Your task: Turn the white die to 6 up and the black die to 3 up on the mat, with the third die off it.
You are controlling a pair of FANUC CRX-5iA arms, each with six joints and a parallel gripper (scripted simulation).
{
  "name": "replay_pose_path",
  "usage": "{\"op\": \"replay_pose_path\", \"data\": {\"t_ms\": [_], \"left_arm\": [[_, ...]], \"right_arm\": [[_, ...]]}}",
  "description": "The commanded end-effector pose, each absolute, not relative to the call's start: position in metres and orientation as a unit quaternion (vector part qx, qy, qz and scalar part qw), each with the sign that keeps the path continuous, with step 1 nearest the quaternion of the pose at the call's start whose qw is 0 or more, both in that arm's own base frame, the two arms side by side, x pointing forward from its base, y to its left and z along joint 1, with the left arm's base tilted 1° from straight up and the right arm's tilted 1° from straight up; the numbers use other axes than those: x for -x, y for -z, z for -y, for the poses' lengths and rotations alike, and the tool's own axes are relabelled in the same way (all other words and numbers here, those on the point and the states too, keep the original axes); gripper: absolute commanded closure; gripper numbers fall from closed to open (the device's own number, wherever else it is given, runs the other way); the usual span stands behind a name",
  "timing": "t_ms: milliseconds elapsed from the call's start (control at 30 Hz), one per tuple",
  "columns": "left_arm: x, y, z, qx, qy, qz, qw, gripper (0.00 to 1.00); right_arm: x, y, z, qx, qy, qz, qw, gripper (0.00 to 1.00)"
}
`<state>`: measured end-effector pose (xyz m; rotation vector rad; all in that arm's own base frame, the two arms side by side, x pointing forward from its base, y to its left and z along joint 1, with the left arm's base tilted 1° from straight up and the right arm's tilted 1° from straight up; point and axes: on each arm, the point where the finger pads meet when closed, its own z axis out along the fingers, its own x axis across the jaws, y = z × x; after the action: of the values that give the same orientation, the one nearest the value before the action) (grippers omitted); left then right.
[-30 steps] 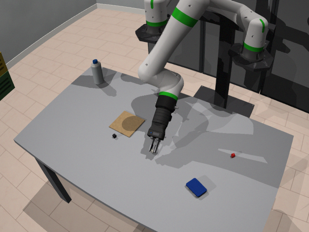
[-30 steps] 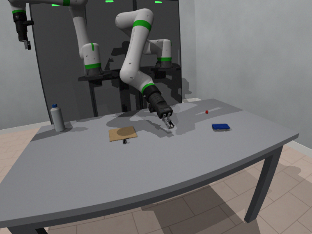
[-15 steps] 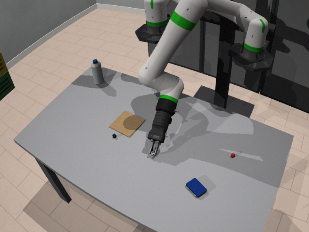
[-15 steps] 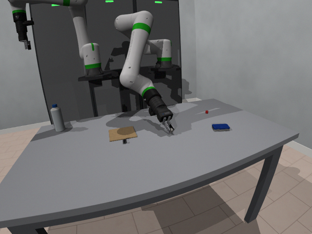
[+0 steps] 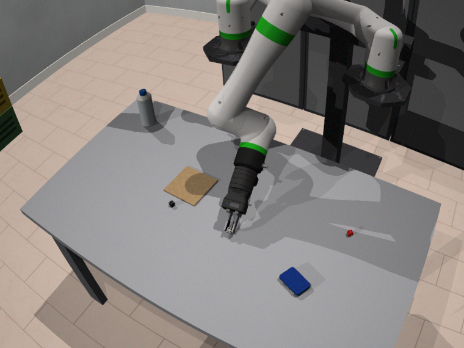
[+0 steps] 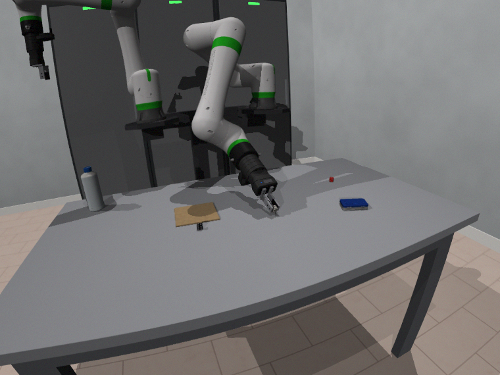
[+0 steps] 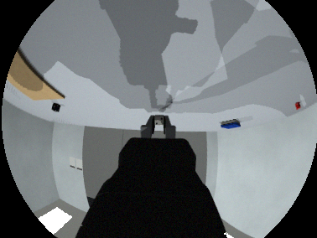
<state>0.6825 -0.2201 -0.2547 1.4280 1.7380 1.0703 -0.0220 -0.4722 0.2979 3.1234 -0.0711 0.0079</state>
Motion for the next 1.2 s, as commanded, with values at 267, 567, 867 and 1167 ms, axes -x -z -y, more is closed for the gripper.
{"op": "replay_pose_path", "data": {"t_ms": [267,567,867,1167], "left_arm": [[-0.683,0.255,0.221,-0.543,-0.407,-0.661,0.321,0.66],[-0.683,0.261,0.221,-0.543,-0.407,-0.661,0.321,0.66],[-0.683,0.264,0.220,-0.543,-0.407,-0.661,0.321,0.66],[-0.683,0.264,0.220,-0.543,-0.407,-0.661,0.321,0.66]], "right_arm": [[0.022,-0.299,0.472,-1.000,-0.002,0.023,0.010,0.00],[0.022,-0.299,0.472,-1.000,-0.002,0.023,0.010,0.00],[0.022,-0.299,0.472,-1.000,-0.002,0.023,0.010,0.00],[0.022,-0.299,0.472,-1.000,-0.002,0.023,0.010,0.00]]}}
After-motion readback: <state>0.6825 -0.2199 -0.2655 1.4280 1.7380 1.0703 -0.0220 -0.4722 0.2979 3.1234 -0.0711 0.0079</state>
